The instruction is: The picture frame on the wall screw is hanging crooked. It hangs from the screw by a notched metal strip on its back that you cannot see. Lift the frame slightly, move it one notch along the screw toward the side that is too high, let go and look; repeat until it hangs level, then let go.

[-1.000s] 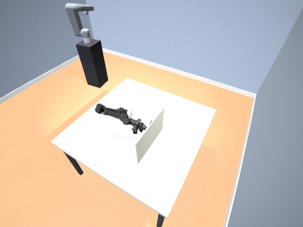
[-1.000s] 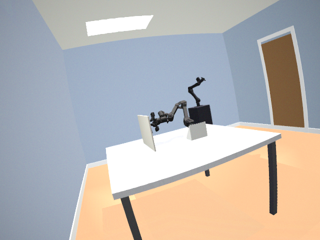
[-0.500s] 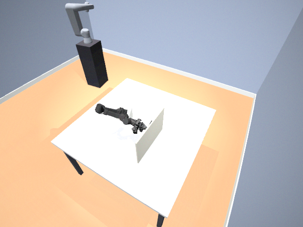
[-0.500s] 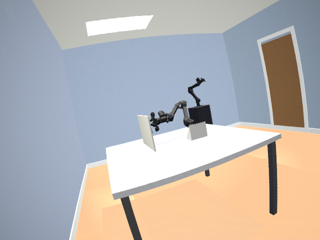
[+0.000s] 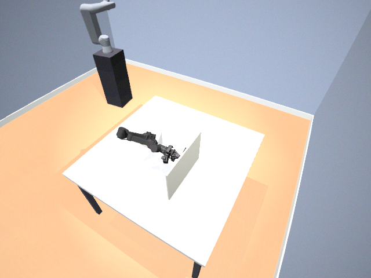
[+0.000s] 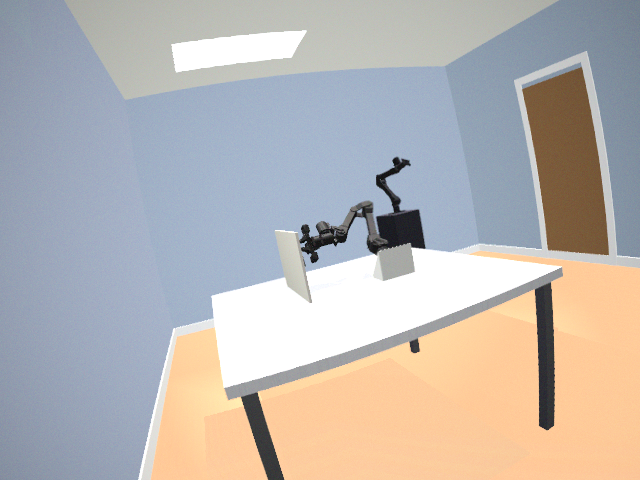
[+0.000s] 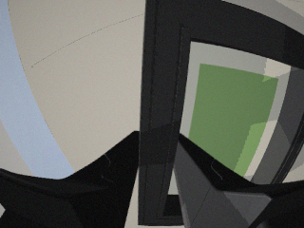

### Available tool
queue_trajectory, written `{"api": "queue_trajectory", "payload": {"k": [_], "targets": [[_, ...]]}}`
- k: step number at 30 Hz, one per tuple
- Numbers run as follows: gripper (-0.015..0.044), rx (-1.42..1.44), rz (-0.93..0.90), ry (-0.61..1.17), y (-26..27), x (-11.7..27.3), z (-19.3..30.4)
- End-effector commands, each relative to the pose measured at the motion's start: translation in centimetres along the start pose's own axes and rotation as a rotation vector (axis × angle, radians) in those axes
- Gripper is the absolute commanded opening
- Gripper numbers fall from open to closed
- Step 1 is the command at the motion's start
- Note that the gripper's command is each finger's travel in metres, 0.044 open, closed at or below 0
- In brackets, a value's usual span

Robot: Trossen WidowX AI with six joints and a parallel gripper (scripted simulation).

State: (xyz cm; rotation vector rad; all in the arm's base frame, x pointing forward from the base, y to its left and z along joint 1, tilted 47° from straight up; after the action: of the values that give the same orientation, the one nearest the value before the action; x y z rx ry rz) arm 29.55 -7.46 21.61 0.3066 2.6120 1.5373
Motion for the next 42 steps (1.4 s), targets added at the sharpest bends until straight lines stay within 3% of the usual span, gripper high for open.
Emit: {"api": "queue_trajectory", "payload": {"k": [1,42], "targets": [[0.0,0.004,-0.01,0.005,0.26,-0.01,0.39],[0.0,0.003,-0.009,0.005,-0.57,-0.01,0.58]]}}
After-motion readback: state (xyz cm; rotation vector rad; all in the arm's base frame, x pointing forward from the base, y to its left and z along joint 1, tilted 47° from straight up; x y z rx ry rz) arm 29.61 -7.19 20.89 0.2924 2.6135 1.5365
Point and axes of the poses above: the point midway between the two fingers, 35 mm back from their tips, its own x axis back along the fingers, its own y axis across the jaws, z = x × y, the point moved 7 cm from there along x, back along the fingers, and after that the axes turned 2 degrees about x, right-handed, at the moved point
